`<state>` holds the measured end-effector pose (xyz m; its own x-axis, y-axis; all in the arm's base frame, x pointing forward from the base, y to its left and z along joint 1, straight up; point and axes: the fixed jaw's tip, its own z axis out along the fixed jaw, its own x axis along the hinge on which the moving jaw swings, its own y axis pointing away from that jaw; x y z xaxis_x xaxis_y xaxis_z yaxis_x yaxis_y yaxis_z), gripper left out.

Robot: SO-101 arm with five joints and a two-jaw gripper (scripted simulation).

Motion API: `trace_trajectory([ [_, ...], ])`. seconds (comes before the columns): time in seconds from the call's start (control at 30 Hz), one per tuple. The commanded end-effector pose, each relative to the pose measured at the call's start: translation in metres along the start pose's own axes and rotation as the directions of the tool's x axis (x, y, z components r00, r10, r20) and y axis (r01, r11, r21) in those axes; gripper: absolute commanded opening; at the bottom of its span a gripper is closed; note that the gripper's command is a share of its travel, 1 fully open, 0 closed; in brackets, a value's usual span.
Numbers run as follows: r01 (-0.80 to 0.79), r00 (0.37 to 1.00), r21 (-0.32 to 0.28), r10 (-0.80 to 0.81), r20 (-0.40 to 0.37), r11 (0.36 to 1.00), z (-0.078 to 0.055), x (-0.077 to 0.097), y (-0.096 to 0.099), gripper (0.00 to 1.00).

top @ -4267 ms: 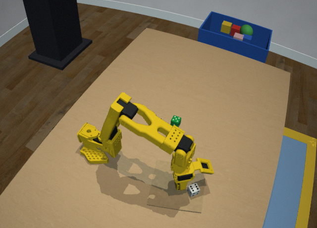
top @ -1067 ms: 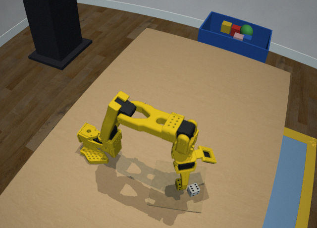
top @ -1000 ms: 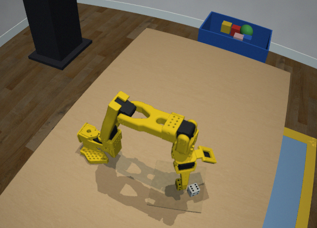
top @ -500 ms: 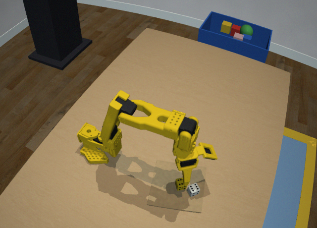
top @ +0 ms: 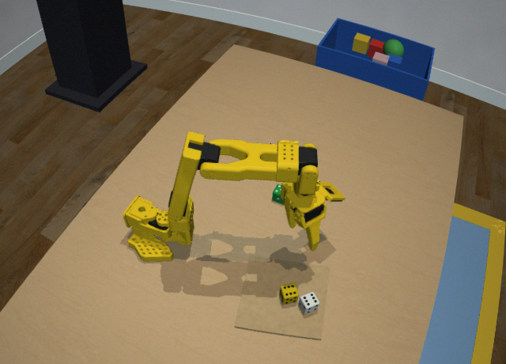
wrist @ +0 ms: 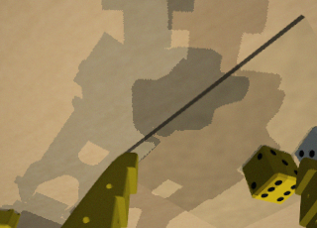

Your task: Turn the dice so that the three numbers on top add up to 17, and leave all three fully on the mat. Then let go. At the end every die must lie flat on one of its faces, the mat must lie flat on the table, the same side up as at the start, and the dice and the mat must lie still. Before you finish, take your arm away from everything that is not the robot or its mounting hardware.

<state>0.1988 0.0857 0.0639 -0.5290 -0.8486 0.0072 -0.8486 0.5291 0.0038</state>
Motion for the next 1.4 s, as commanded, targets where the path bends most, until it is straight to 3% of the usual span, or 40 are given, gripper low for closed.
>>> trace_trajectory([
  [0.0,0.146,0.987,0.041,-0.148,0.058,0.988,-0.010,-0.025,0.029,0.32],
  [0.2,0.356,0.932,0.042,-0.358,0.058,0.933,-0.007,-0.040,0.078,0.32],
  [0.27,0.356,0.932,0.042,-0.358,0.058,0.933,-0.007,-0.040,0.078,0.32],
  [0.53,0.512,0.856,0.042,-0.513,0.057,0.858,-0.004,-0.043,0.119,0.32],
  [1.37,0.536,0.841,0.042,-0.537,0.057,0.843,-0.004,-0.043,0.125,0.31],
])
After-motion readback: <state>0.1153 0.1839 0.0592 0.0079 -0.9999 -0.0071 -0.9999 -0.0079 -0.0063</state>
